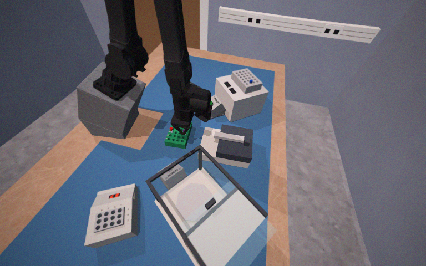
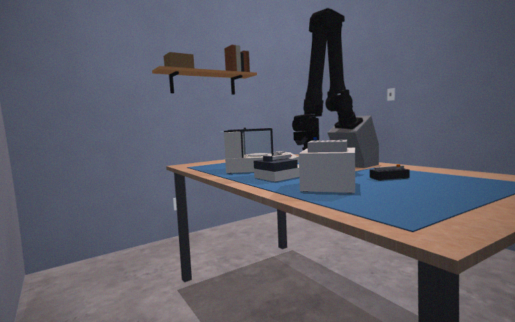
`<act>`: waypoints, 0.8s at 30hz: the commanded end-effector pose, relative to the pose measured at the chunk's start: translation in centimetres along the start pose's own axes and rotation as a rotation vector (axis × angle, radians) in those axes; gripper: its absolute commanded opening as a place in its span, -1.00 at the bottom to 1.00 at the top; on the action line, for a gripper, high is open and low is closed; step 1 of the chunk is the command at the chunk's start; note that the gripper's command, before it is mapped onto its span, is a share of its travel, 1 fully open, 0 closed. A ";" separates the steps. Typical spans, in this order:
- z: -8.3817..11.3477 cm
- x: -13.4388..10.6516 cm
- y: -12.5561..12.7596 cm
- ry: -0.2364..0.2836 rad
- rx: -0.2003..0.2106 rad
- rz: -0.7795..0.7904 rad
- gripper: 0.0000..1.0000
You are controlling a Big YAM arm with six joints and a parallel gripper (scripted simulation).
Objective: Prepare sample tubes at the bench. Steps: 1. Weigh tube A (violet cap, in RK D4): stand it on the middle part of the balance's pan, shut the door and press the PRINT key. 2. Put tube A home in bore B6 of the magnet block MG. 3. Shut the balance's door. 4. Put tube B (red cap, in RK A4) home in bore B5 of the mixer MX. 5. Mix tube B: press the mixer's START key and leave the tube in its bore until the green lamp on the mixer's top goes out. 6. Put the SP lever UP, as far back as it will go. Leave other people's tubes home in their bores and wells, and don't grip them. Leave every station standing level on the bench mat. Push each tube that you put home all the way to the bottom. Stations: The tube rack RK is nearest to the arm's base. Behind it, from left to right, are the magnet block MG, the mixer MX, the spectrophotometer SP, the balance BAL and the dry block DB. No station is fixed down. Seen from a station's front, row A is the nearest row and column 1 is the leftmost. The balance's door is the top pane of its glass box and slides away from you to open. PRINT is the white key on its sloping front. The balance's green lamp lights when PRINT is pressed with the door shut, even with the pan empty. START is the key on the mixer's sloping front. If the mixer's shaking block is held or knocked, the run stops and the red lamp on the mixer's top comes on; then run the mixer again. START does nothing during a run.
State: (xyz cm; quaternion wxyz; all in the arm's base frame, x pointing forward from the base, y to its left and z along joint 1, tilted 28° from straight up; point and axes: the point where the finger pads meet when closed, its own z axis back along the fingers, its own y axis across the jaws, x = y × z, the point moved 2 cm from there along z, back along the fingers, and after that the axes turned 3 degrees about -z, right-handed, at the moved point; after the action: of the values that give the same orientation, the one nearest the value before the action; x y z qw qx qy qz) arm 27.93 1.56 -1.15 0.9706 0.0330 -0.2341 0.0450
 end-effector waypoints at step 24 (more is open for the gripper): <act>-0.5 1.3 0.2 -0.043 0.000 -0.004 -0.28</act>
State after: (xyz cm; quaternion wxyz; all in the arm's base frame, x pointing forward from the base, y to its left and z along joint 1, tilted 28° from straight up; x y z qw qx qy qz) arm 28.24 1.61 -1.79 0.9704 0.0330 -0.2350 0.0446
